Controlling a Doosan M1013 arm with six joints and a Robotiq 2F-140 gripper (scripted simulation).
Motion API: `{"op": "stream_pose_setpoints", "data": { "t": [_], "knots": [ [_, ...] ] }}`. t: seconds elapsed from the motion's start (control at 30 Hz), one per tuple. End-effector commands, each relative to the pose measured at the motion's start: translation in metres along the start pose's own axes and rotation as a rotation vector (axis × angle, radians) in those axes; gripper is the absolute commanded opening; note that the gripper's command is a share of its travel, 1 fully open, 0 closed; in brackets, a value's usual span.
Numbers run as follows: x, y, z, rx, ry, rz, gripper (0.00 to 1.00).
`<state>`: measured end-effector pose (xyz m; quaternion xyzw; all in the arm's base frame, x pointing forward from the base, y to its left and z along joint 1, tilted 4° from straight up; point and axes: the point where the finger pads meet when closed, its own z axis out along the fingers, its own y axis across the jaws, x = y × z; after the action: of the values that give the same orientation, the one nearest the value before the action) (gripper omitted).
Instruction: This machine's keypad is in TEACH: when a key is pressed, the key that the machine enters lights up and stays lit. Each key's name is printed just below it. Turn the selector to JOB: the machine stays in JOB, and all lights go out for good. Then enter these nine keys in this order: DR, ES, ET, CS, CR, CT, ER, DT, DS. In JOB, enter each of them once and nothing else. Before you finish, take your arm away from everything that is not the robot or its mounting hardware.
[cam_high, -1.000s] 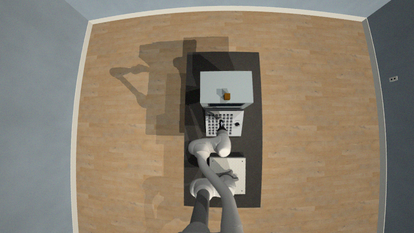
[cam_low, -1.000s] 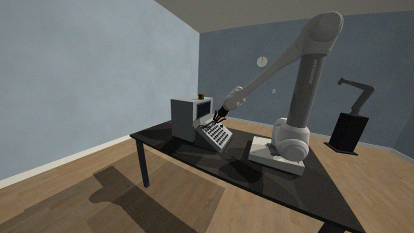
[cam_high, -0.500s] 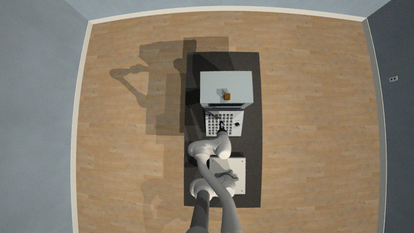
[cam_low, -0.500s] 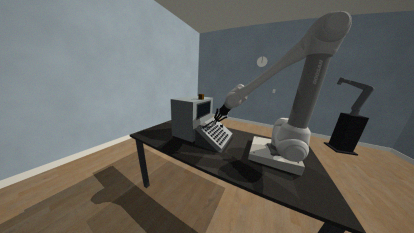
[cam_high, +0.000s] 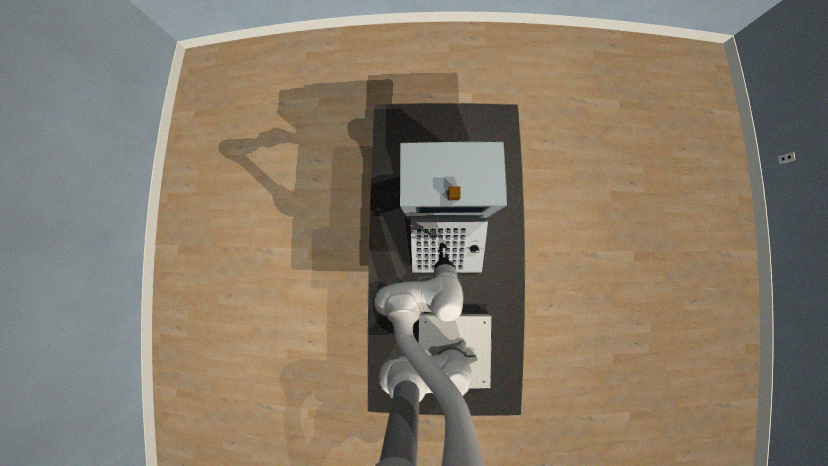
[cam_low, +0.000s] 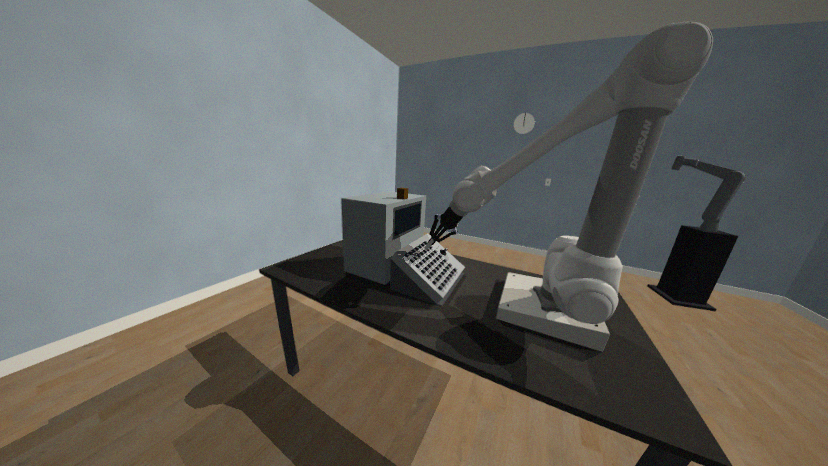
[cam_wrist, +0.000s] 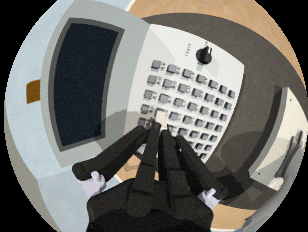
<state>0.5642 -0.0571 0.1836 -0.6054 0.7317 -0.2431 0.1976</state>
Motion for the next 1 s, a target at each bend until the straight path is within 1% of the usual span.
{"op": "stream_pose_setpoints", "data": {
  "t": [0.0, 0.17, 0.37, 0.47, 0.73, 0.97],
  "knots": [
    [0.000, 0.000, 0.000, 0.000, 0.000, 0.000, 0.00],
    [0.008, 0.000, 0.000, 0.000, 0.000, 0.000, 0.00],
    [0.053, 0.000, 0.000, 0.000, 0.000, 0.000, 0.00],
    [0.067, 0.000, 0.000, 0.000, 0.000, 0.000, 0.00],
    [0.068, 0.000, 0.001, 0.000, 0.000, 0.000, 0.00],
    [0.068, 0.000, 0.009, 0.000, 0.000, 0.000, 0.00]
  ]
}}
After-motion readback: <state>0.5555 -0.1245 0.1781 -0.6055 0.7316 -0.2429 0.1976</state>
